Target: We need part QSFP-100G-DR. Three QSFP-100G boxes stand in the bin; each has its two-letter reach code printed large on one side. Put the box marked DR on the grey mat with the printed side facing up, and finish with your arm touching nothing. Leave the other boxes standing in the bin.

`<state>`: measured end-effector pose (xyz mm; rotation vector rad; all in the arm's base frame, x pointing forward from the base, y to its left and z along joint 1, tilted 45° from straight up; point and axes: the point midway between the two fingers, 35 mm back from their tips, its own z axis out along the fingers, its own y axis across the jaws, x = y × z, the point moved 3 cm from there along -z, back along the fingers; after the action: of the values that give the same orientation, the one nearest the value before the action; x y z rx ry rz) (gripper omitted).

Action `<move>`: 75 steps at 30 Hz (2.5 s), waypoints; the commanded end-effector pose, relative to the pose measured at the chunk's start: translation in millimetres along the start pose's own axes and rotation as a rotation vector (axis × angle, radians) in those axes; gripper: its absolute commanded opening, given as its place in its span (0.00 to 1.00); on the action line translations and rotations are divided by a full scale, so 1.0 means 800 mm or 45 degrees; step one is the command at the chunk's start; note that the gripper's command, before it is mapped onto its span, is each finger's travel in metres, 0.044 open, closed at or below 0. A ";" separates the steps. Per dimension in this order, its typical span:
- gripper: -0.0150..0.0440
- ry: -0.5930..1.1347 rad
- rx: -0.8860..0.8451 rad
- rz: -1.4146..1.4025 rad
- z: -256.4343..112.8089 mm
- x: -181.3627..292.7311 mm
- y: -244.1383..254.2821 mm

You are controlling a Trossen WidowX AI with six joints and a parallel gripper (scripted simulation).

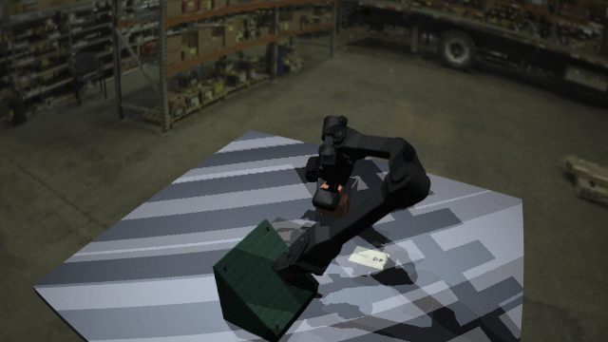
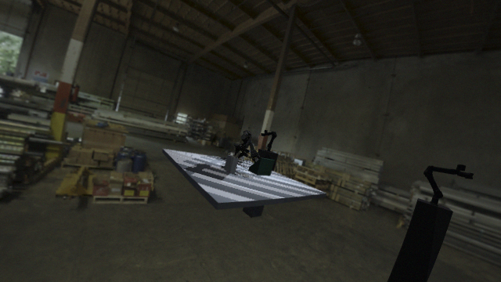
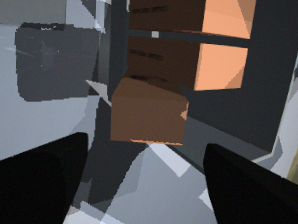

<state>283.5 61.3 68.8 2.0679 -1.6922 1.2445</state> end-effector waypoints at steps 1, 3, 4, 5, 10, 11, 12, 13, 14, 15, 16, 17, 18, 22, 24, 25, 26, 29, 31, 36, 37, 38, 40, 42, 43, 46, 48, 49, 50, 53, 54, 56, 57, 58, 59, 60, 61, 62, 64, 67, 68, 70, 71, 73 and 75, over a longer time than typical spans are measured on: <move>0.66 0.003 0.001 -0.020 0.000 0.000 -0.001; 0.66 0.003 0.001 -0.020 0.002 0.000 -0.001; 0.66 0.003 0.001 -0.020 0.004 0.000 -0.001; 0.66 0.003 0.000 -0.020 0.006 0.000 -0.001; 0.66 0.002 0.000 -0.020 0.016 -0.001 -0.002; 0.66 0.002 0.000 -0.020 0.018 -0.001 -0.002; 0.66 0.002 0.000 -0.019 0.020 -0.001 -0.002; 0.66 0.002 0.000 -0.019 0.022 -0.001 -0.002; 0.66 0.002 0.000 -0.019 0.024 -0.001 -0.002; 0.66 0.002 0.000 -0.019 0.026 0.000 -0.002; 0.66 0.002 0.001 -0.019 0.028 0.000 -0.002; 0.66 0.003 0.001 -0.019 0.030 0.000 -0.002; 0.66 0.003 0.001 -0.019 0.032 0.000 -0.002; 0.66 0.004 0.002 -0.019 0.040 0.000 -0.002; 0.66 0.005 0.002 -0.019 0.044 0.001 -0.001; 0.66 0.005 0.002 -0.019 0.046 0.001 -0.001; 0.66 0.006 0.002 -0.020 0.048 0.001 -0.001; 0.65 0.011 0.003 -0.015 0.046 0.001 -0.002; 0.63 0.011 0.003 -0.015 0.046 0.001 -0.002; 0.57 0.011 0.003 -0.015 0.046 0.001 -0.002; 0.56 0.011 0.003 -0.015 0.046 0.001 -0.002; 0.55 0.011 0.003 -0.015 0.046 0.001 -0.002; 0.53 0.011 0.003 -0.015 0.046 0.001 -0.002; 0.52 0.011 0.003 -0.015 0.046 0.001 -0.002; 0.52 0.011 0.003 -0.015 0.046 0.001 -0.002; 0.52 0.011 0.003 -0.015 0.046 0.001 -0.002; 0.52 0.011 0.003 -0.015 0.046 0.001 -0.002; 0.52 0.011 0.003 -0.015 0.046 0.001 -0.002; 0.52 0.010 0.003 -0.015 0.045 0.001 -0.002; 0.52 0.009 0.002 -0.016 0.039 0.001 -0.002; 0.52 0.008 0.002 -0.016 0.037 0.000 -0.002; 0.52 0.007 0.002 -0.016 0.033 0.000 -0.002; 0.52 0.006 0.001 -0.016 0.031 0.000 -0.002; 0.52 0.006 0.001 -0.016 0.029 0.000 -0.002; 0.52 0.005 0.001 -0.016 0.027 0.000 -0.002; 0.52 0.005 0.001 -0.017 0.025 0.000 -0.002; 0.52 0.005 0.001 -0.017 0.023 0.000 -0.002; 0.52 0.004 0.001 -0.017 0.021 -0.001 -0.002; 0.52 0.004 0.000 -0.017 0.017 -0.001 -0.002; 0.52 0.003 0.000 -0.018 0.011 -0.001 -0.002; 0.52 0.003 0.000 -0.018 0.009 -0.001 -0.002; 0.52 0.003 0.000 -0.019 0.005 -0.001 -0.002; 0.52 0.003 0.000 -0.019 0.003 -0.001 -0.002; 0.52 0.003 0.000 -0.019 -0.001 -0.001 -0.002; 0.52 0.003 0.000 -0.020 -0.005 0.000 -0.001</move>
<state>285.0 60.8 67.8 2.0741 -1.6729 1.2364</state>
